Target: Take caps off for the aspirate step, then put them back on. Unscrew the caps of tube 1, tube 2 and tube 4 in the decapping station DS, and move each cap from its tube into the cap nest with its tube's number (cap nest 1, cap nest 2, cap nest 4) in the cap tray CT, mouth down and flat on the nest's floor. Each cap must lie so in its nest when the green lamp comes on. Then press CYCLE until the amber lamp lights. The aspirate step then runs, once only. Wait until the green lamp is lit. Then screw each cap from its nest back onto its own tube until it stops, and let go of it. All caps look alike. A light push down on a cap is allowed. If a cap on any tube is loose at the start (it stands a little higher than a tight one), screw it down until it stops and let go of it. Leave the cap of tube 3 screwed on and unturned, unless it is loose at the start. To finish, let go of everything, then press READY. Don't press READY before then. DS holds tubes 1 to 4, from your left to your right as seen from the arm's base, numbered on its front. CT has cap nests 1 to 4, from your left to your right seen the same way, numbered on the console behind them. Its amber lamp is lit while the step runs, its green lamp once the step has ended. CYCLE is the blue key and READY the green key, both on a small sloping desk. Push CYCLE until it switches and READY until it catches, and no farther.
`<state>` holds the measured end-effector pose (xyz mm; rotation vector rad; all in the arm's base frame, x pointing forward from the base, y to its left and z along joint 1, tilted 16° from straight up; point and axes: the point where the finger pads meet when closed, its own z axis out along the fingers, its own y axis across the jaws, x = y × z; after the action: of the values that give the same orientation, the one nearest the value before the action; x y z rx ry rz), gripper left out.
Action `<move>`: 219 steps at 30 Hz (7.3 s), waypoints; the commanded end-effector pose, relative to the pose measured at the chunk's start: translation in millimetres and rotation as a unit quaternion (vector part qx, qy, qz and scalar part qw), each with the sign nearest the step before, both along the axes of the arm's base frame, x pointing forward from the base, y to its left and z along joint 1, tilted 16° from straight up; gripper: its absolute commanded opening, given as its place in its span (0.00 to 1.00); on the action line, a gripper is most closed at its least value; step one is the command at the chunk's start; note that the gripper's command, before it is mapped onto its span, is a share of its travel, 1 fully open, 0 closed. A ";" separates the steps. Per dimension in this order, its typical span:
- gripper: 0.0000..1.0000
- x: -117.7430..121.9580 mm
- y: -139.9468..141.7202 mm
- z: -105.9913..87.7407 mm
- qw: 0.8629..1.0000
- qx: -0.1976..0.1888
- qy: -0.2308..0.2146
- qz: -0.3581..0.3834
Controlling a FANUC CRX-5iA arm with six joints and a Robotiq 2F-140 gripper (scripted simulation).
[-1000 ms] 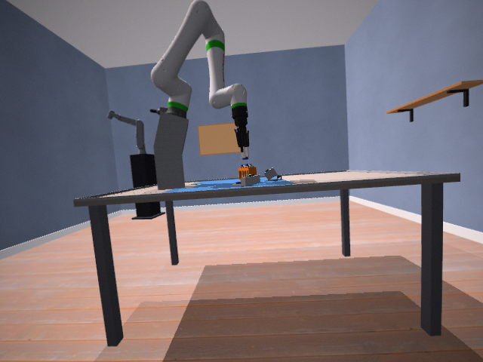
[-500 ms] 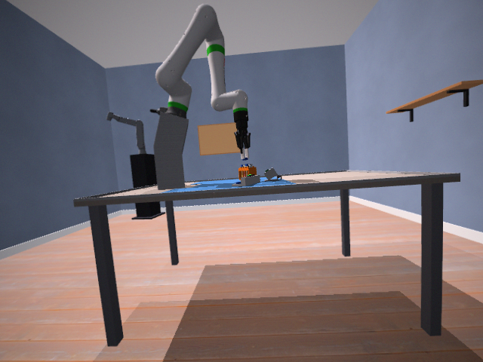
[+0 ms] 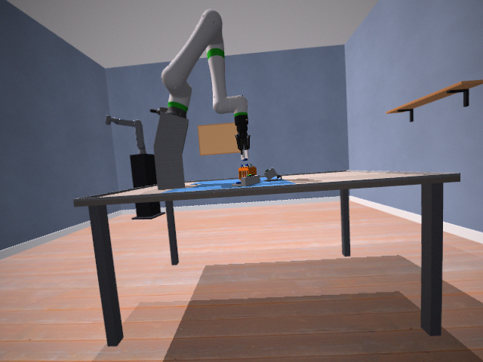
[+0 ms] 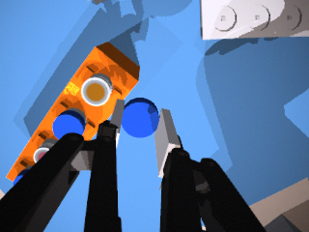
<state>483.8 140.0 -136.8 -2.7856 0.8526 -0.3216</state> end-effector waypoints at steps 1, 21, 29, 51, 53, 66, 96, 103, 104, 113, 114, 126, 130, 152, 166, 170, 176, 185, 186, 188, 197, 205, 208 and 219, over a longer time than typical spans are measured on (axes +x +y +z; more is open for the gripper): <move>0.00 -4.4 30.2 3.1 1.000 -0.004 0.011 -0.001; 0.00 -21.9 127.9 11.6 1.000 -0.004 0.011 -0.001; 0.00 -20.4 128.7 5.8 1.000 -0.004 0.011 -0.001; 0.00 -15.9 131.0 -12.4 1.000 -0.004 0.011 -0.001; 0.00 -16.0 131.0 -12.4 1.000 -0.004 0.011 -0.001; 0.00 -14.7 131.7 -17.5 1.000 -0.004 0.011 -0.001; 0.35 -13.5 132.4 -22.0 1.000 -0.004 0.011 -0.001; 0.35 -13.5 132.4 -22.0 1.000 -0.004 0.011 -0.001; 0.35 -13.5 132.4 -22.0 1.000 -0.004 0.011 -0.001; 0.35 -12.7 132.8 -24.9 0.999 0.005 0.015 -0.032; 0.35 -12.6 132.9 -25.4 0.999 0.005 0.015 -0.032; 0.00 -11.6 133.4 -29.2 0.999 0.005 0.015 -0.032; 0.00 -11.6 133.4 -29.2 0.999 0.005 0.015 -0.032; 0.00 -11.5 133.4 -29.7 0.976 0.051 0.039 -0.206; 0.00 -11.3 133.5 -30.3 0.914 0.100 0.063 -0.387; 0.00 -11.3 133.5 -30.3 0.910 0.103 0.064 -0.396; 0.35 -11.3 133.5 -30.3 0.910 0.103 0.064 -0.396; 0.35 -11.4 133.5 -29.9 0.919 0.098 0.062 -0.378; 0.35 -11.6 133.4 -29.4 0.926 0.093 0.059 -0.360; 0.35 -11.6 133.4 -29.4 0.941 0.083 0.055 -0.325; 0.35 -11.6 133.4 -29.4 0.979 0.049 0.037 -0.196; 0.35 -11.4 133.4 -29.4 0.999 0.008 0.017 -0.044; 0.35 -11.3 133.5 -29.3 0.999 0.005 0.015 -0.032; 0.00 -11.3 133.5 -29.3 0.999 0.005 0.015 -0.032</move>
<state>472.3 273.5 -166.3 -2.7635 0.9481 -0.2890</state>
